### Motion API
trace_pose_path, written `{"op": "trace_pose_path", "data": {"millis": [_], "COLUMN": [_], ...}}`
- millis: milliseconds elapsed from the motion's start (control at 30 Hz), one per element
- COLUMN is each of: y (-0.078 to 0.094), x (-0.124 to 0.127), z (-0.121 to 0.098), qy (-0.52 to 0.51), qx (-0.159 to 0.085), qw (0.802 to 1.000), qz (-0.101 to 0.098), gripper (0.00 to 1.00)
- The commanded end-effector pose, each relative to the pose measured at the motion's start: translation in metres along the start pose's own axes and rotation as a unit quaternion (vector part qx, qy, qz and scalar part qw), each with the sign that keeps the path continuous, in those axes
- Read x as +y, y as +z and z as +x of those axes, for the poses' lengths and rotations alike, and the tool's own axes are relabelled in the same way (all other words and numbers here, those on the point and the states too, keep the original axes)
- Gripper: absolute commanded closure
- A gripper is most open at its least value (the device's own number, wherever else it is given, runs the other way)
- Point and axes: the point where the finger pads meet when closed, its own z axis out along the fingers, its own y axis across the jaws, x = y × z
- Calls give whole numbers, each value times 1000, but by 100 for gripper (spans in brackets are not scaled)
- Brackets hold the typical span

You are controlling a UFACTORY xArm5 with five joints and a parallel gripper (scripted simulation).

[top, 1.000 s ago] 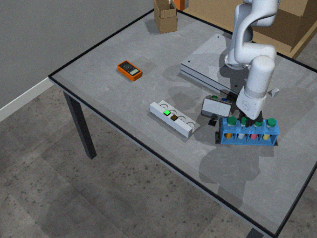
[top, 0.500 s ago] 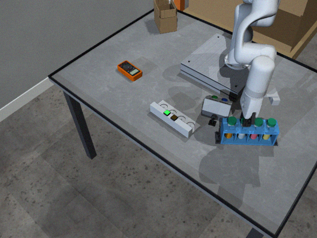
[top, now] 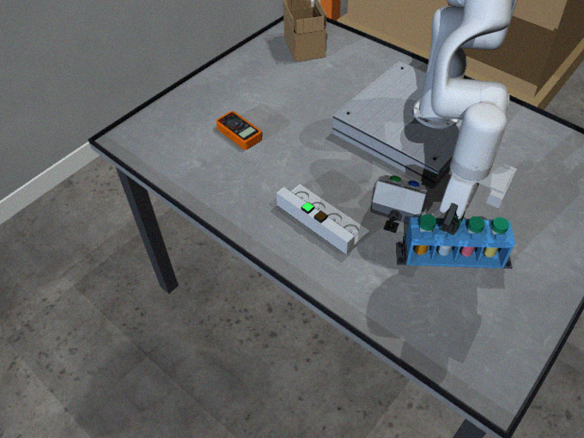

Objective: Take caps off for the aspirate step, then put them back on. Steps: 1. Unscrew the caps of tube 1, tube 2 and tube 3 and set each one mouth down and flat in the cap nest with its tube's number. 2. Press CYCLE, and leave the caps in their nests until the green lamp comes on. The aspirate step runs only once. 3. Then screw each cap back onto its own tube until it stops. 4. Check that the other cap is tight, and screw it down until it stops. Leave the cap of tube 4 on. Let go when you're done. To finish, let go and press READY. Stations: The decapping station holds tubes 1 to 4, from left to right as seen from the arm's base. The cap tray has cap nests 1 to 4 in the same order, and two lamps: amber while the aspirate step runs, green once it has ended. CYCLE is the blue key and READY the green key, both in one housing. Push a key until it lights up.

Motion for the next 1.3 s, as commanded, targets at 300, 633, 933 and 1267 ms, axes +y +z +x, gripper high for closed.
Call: {"op": "trace_pose_path", "data": {"millis": [300,633,933,1267], "y": [-1,-1,-1,-1], "x": [1,1,1,1], "z": [1,1,1,1], "qy": [148,148,-18,-206], "qx": [7,7,7,7], "qw": [989,989,1000,979], "qz": [1,1,0,-2], "gripper": [100,54,54,54]}}
